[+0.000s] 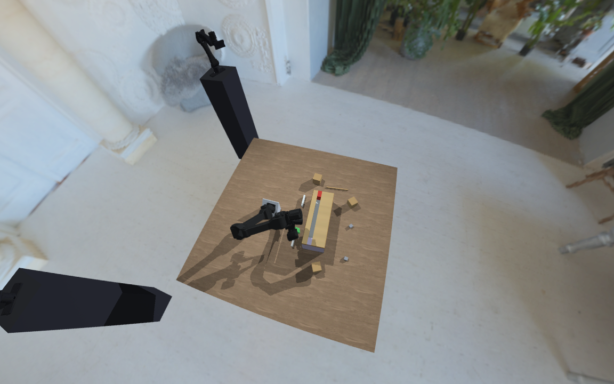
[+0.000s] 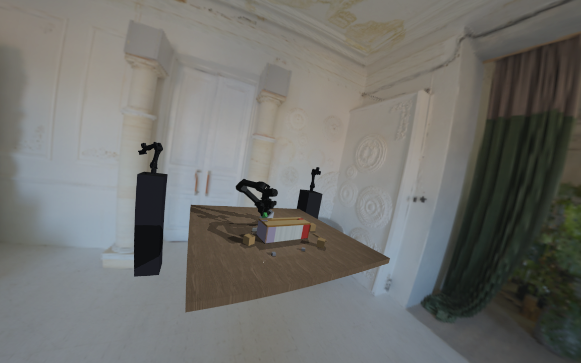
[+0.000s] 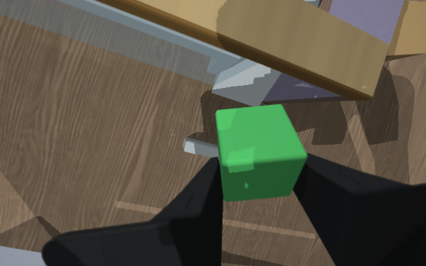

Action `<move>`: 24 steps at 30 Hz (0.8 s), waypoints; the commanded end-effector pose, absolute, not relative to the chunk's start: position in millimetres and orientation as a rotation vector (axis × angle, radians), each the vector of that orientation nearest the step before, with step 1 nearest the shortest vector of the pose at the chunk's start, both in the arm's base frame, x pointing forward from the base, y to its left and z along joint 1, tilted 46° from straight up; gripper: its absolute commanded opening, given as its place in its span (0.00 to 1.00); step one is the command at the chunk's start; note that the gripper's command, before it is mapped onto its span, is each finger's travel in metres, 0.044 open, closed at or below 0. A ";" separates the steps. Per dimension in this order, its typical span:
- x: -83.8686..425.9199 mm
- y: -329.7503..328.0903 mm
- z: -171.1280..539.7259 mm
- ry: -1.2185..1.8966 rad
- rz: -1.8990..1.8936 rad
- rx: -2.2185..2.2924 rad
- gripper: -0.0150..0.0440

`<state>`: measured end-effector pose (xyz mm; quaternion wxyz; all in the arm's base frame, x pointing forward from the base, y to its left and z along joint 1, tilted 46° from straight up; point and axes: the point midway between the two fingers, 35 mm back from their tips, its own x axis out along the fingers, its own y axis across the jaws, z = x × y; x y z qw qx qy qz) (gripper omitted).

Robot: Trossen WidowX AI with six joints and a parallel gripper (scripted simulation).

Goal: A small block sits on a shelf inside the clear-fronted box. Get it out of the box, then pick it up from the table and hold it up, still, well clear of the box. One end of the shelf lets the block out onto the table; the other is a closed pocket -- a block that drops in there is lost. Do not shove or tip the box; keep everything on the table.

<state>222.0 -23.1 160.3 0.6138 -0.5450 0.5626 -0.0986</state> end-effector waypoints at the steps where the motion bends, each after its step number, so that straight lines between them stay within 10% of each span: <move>1: 222.1 -20.7 163.6 1.331 -0.135 -1.411 0.25; 24: 219.6 -4.5 177.1 1.460 0.523 -2.283 0.25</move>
